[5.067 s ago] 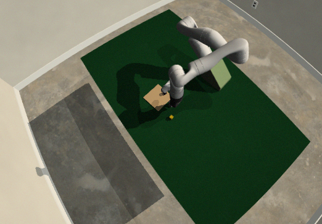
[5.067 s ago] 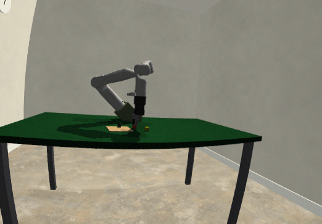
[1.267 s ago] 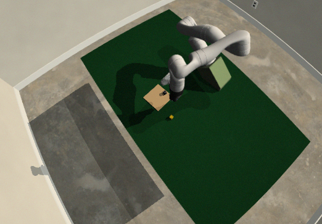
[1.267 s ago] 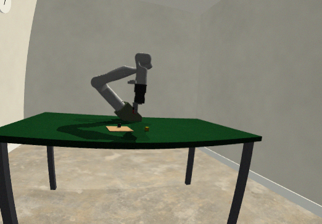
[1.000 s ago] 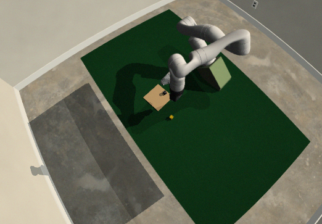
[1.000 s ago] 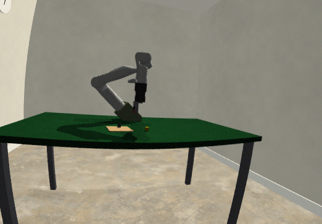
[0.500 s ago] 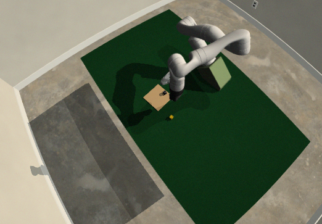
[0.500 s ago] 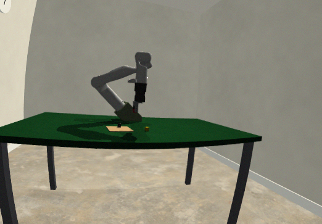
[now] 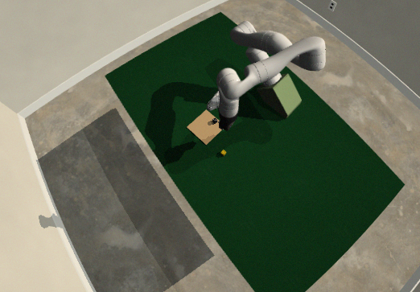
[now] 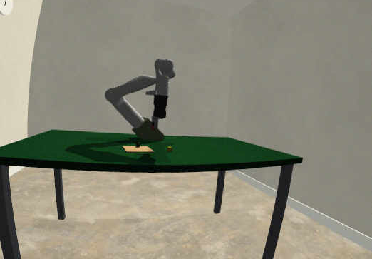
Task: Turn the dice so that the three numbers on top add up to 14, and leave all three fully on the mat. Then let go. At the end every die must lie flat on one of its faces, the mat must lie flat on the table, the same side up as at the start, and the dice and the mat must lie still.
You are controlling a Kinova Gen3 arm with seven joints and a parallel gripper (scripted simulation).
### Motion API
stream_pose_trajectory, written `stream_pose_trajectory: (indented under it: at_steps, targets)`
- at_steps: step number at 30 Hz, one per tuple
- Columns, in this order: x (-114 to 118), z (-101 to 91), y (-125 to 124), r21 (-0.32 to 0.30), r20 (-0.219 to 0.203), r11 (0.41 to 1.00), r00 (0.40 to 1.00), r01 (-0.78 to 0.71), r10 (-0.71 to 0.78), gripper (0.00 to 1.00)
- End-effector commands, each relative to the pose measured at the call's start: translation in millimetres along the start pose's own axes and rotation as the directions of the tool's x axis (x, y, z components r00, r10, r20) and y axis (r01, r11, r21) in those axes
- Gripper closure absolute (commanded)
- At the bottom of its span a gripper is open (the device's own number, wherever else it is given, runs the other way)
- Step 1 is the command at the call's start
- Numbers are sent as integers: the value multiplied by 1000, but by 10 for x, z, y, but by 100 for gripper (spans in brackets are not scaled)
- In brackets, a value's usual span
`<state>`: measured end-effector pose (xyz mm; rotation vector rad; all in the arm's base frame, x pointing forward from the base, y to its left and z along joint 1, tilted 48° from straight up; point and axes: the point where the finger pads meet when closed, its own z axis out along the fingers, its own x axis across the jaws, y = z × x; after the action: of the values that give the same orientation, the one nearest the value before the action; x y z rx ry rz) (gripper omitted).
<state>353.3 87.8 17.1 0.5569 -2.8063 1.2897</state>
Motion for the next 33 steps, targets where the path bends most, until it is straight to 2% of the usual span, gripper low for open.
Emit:
stream_pose_trajectory:
  at_steps: [1,12,21,23,28,33]
  targets:
    - [-4,-20,-34,-5,0,1000,1000,20,-20,60]
    - [-5,-58,-217,-1,-11,987,987,158,-158,60]
    - [2,-100,-463,-2,-26,937,936,350,-350,60]
    - [2,-100,-463,-2,-26,937,936,350,-350,60]
    - [12,-119,-620,-6,-36,880,880,474,-474,60]
    - [27,-134,-783,-15,-45,798,797,603,-603,60]
